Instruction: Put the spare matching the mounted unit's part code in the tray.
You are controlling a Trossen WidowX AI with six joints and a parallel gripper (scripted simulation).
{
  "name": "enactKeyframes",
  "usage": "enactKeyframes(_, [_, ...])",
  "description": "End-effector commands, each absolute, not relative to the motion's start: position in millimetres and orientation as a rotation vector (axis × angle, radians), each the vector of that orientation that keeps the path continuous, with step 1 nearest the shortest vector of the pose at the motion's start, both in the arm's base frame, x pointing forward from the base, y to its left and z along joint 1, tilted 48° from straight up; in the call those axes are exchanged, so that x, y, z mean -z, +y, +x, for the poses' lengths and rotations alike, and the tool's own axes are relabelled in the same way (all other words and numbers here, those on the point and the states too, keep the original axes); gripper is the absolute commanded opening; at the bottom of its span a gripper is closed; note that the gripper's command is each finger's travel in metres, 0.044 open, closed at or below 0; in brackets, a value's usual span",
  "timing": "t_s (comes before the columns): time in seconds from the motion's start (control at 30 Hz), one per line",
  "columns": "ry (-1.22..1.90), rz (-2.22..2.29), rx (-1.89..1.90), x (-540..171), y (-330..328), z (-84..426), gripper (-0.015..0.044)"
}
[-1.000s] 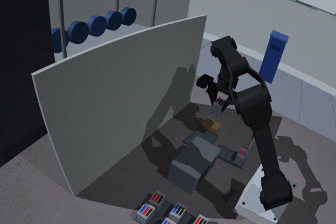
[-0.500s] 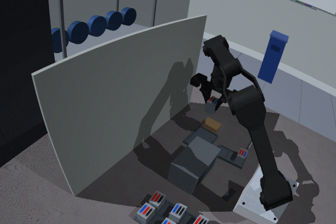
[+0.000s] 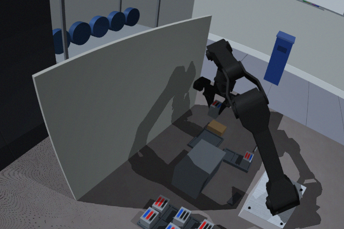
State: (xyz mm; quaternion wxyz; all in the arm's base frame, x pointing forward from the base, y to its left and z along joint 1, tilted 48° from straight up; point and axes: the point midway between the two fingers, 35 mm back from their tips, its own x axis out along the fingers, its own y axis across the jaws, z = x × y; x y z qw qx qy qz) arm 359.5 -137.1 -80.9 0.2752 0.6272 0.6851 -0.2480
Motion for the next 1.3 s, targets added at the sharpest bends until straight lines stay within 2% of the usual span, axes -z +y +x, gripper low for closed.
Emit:
enactKeyframes(0.0, [1.851,1.692,0.670,85,-131,358,0.0000])
enactKeyframes(1.27, [1.849,1.692,0.671,111,-106,360,0.0000])
